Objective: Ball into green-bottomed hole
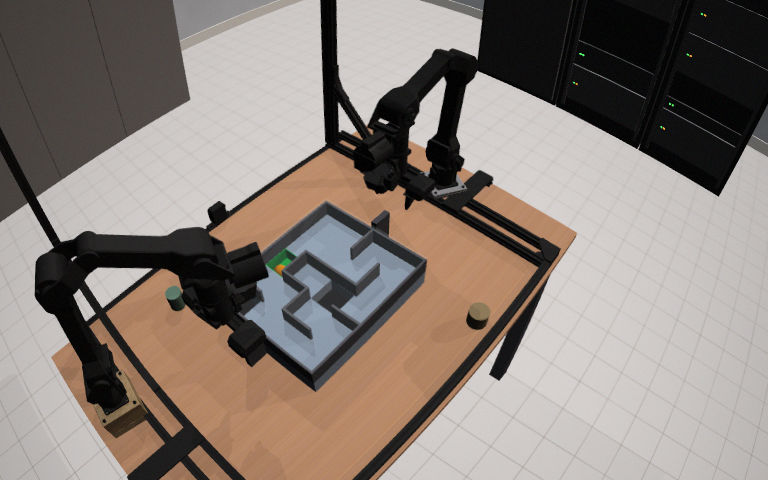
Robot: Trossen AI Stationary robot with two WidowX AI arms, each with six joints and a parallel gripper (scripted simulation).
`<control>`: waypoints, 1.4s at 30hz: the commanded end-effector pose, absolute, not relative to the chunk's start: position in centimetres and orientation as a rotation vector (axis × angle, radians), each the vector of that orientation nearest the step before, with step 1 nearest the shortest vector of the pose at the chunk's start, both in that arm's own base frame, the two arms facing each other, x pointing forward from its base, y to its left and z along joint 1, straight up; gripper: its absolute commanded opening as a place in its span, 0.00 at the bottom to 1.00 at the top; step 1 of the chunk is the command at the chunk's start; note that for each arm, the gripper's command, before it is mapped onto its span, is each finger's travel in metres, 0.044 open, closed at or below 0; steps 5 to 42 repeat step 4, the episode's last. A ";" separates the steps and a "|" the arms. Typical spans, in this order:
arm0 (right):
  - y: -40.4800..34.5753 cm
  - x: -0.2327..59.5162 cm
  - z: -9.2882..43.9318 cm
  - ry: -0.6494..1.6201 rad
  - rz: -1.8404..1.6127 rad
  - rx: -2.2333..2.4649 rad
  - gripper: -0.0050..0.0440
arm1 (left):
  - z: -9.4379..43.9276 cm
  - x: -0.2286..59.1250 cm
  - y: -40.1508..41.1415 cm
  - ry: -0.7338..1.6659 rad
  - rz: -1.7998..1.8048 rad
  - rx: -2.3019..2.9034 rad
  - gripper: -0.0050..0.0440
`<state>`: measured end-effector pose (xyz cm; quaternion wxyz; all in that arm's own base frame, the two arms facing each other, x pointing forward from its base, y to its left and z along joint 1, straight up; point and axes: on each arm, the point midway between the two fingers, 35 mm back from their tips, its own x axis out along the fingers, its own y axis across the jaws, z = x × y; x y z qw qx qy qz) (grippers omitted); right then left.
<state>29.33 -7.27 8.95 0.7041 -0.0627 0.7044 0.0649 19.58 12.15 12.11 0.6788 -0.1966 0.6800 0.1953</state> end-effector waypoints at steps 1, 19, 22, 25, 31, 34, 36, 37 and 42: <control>-7.3 29.3 9.1 1.566 0.146 -0.146 0.92 | 12.2 19.6 12.2 1.526 0.436 -0.436 0.92; -7.3 29.3 9.1 1.566 0.146 -0.146 0.92 | 12.2 19.6 12.2 1.526 0.436 -0.436 0.92; -7.3 29.3 9.1 1.566 0.146 -0.146 0.92 | 12.2 19.6 12.2 1.526 0.436 -0.436 0.92; -7.3 29.3 9.1 1.566 0.146 -0.146 0.92 | 12.2 19.6 12.2 1.526 0.436 -0.436 0.92; -7.3 29.3 9.1 1.566 0.146 -0.146 0.92 | 12.2 19.6 12.2 1.526 0.436 -0.436 0.92; -7.3 29.3 9.1 1.566 0.146 -0.146 0.92 | 12.2 19.6 12.2 1.526 0.436 -0.436 0.92; -7.3 29.3 9.1 1.566 0.146 -0.146 0.92 | 12.2 19.6 12.2 1.526 0.436 -0.436 0.92; -7.3 29.3 9.1 1.566 0.146 -0.146 0.92 | 12.2 19.6 12.2 1.526 0.436 -0.436 0.92; -7.3 29.3 9.1 1.566 0.146 -0.146 0.92 | 12.2 19.6 12.2 1.526 0.436 -0.436 0.92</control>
